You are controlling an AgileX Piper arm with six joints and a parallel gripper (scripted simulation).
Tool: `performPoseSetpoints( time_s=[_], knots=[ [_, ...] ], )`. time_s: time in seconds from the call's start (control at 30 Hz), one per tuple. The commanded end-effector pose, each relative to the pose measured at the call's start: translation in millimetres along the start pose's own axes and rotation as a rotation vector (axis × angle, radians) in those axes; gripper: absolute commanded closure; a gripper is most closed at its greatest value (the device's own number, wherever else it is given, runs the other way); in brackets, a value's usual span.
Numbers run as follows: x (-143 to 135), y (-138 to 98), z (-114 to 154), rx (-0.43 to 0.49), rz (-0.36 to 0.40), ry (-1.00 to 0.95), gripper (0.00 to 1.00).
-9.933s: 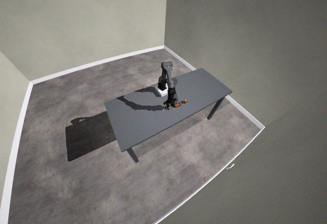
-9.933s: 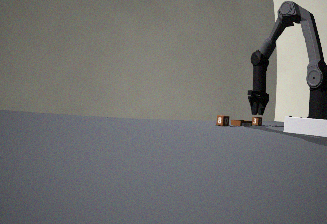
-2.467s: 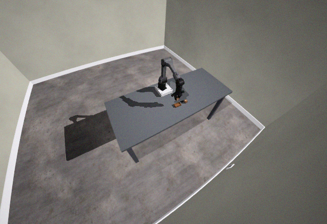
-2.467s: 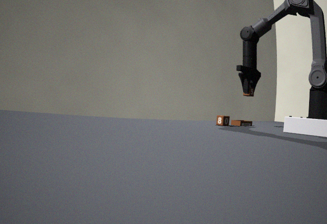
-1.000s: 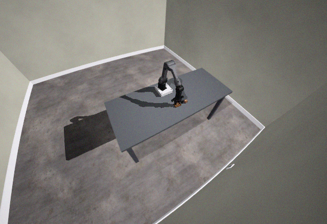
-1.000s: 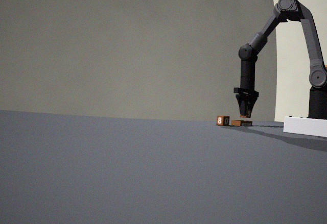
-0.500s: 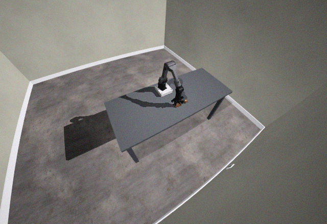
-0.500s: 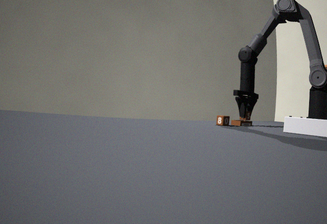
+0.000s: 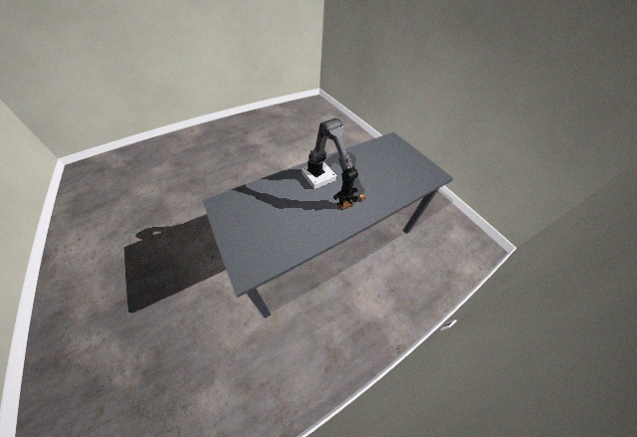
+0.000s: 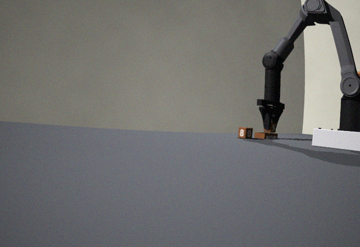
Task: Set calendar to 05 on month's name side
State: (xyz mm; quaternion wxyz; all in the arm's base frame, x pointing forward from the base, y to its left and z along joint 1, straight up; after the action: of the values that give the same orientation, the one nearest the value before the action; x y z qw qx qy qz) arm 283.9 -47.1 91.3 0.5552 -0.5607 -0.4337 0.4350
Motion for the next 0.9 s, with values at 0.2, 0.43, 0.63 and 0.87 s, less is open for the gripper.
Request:
performPoseSetpoints(
  time_s=[0.2, 0.43, 0.63, 0.87],
  knots=[
    [0.2, 0.2, 0.6, 0.001, 0.001, -0.001, 0.63],
    [0.2, 0.3, 0.6, 0.002, 0.001, -0.001, 0.63],
    [0.2, 1.9, 0.7, 0.003, 0.001, -0.001, 0.63],
    [0.2, 6.8, 0.8, 0.004, 0.001, -0.001, 0.63]
  ],
)
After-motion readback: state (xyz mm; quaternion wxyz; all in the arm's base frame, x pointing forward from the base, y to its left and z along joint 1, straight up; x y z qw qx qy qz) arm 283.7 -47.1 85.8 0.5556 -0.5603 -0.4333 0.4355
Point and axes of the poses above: the point where the finger pads meet when closed, its own y axis out along the fingers, its own x axis across the jaws, z = x × y, the point moved 10 cm from there along -y, back along the fingers, and after that the axes turned 2 degrees about -y, right-handed, at the moved point
